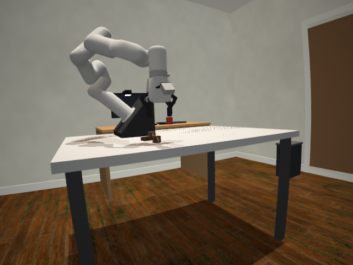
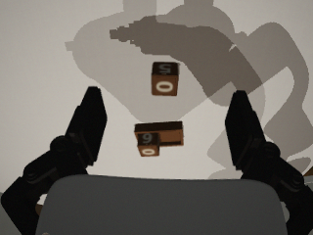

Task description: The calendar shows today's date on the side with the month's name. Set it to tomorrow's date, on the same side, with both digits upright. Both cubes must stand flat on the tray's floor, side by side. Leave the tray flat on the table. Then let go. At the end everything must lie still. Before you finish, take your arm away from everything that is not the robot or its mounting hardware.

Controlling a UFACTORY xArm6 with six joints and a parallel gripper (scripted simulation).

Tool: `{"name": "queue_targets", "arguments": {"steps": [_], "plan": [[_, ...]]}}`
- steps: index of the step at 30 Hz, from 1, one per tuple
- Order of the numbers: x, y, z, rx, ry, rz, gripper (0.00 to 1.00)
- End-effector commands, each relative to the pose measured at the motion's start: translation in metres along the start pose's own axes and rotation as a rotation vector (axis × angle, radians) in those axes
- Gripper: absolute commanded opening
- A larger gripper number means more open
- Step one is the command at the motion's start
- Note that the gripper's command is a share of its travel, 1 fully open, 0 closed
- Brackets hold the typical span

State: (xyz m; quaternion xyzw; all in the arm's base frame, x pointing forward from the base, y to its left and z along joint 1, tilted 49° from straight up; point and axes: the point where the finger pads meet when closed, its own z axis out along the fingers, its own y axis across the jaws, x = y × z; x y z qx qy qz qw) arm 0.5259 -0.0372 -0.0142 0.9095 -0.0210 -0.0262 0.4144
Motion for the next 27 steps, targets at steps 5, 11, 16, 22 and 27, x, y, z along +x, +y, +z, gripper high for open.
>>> {"name": "queue_targets", "arguments": {"steps": [5,11,16,22,27], "plan": [[0.001,0.0,0.011,0.001,0.004,0.006,1.0],[0.001,0.0,0.038,0.001,0.004,0.006,1.0],[0.001,0.0,0.049,0.001,0.004,0.006,1.0],[0.001,0.0,0.058,0.001,0.004,0.006,1.0],[0.001,0.0,0.061,0.001,0.004,0.006,1.0]]}}
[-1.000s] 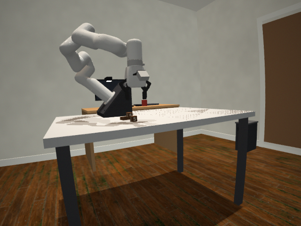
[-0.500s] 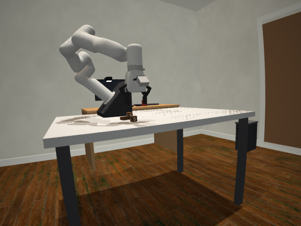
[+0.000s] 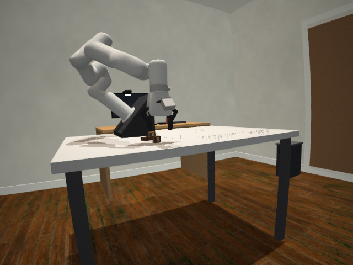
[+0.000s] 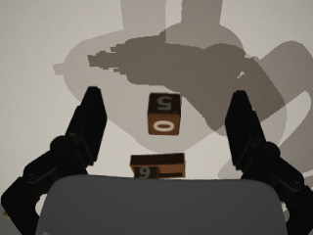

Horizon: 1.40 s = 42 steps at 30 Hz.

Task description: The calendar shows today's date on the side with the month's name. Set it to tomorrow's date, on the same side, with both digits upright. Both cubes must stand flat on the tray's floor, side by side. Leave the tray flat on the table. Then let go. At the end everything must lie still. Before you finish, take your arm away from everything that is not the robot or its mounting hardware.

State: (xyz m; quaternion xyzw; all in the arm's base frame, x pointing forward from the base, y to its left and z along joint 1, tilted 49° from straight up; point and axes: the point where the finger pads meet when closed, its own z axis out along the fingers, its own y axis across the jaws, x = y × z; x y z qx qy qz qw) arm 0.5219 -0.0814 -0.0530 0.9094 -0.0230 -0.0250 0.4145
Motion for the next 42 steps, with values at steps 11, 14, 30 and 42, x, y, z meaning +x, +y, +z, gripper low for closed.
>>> {"name": "queue_targets", "arguments": {"steps": [11,14,30,42], "plan": [[0.002,0.0,0.025,0.001,0.004,0.001,1.0],[0.002,0.0,0.029,0.001,0.004,0.001,1.0],[0.002,0.0,0.029,0.001,0.004,0.001,1.0],[0.002,0.0,0.029,0.001,0.004,0.001,1.0]]}}
